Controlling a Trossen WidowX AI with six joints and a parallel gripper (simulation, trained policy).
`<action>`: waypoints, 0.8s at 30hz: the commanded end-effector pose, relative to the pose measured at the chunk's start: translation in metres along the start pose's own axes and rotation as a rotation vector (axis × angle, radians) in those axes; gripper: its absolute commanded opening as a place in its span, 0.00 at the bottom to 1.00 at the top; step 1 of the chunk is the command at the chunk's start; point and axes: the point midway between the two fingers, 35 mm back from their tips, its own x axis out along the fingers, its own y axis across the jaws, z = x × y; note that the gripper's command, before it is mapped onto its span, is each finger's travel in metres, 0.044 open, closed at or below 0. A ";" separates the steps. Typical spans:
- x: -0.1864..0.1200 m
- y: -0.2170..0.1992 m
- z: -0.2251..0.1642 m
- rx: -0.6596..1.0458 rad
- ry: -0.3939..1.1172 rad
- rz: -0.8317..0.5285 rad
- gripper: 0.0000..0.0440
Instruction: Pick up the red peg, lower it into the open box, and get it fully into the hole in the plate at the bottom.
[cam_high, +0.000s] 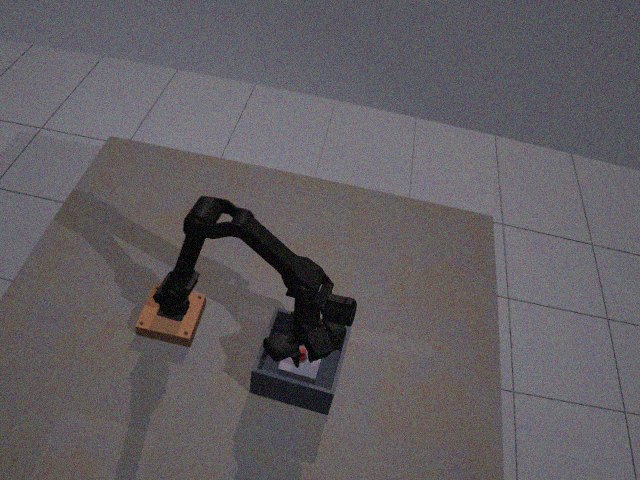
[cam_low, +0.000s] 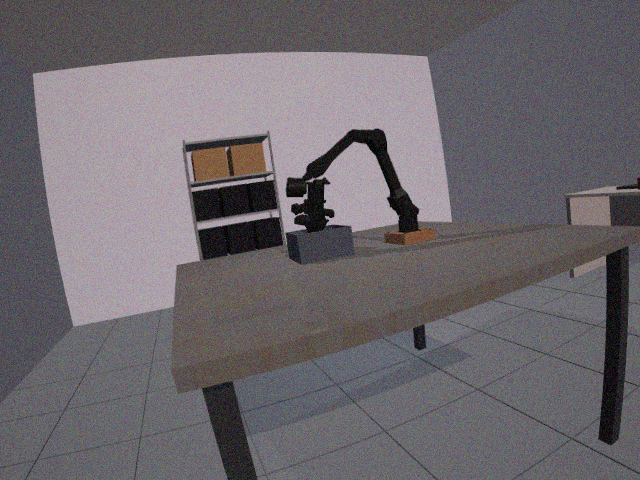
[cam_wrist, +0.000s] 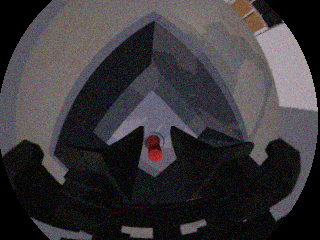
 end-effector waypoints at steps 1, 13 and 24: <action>-0.003 0.005 0.011 -0.012 -0.003 0.028 0.48; -0.022 0.037 0.037 -0.035 0.054 0.127 1.00; -0.051 0.074 0.057 -0.076 0.048 0.246 1.00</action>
